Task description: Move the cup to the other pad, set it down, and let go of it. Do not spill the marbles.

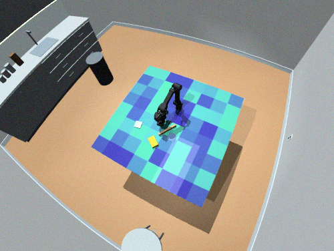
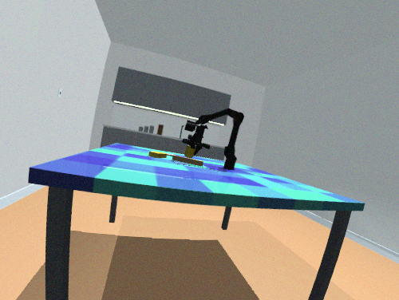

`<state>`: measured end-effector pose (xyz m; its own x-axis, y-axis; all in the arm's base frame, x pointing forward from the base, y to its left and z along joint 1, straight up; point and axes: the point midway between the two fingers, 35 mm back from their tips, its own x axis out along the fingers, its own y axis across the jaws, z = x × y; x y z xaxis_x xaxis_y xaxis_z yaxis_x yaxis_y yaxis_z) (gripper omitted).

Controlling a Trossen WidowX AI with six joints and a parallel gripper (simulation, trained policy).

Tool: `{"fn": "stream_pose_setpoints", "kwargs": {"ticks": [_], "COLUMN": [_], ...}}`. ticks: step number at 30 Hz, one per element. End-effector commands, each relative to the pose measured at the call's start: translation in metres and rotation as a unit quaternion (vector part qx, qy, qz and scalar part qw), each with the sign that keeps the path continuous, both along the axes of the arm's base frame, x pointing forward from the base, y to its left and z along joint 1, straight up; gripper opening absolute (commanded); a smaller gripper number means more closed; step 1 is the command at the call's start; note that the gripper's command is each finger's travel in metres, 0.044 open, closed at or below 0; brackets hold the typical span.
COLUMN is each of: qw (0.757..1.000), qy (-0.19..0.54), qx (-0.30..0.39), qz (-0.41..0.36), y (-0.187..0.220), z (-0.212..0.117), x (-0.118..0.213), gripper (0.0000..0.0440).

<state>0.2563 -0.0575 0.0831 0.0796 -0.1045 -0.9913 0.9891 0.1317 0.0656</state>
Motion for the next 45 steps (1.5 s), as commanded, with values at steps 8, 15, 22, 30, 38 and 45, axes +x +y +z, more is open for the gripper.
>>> {"fn": "stream_pose_setpoints", "kwargs": {"ticks": [8, 15, 22, 30, 38, 45], "qw": [1.000, 0.999, 0.998, 0.996, 0.994, 0.990], "qy": [0.011, -0.018, -0.054, -0.080, -0.104, -0.130], "qx": [-0.002, -0.004, 0.003, 0.010, 0.015, 0.014], "qz": [-0.022, -0.031, -0.032, -0.033, -0.041, -0.050], "y": [-0.001, -0.006, -0.006, -0.005, -0.005, -0.007], "z": [-0.017, -0.016, -0.006, 0.005, 0.019, 0.037], "x": [-0.021, -0.018, -0.015, -0.019, -0.025, -0.028], "gripper": [0.0050, 0.0167, 0.0187, 0.0213, 0.0263, 0.0295]}}
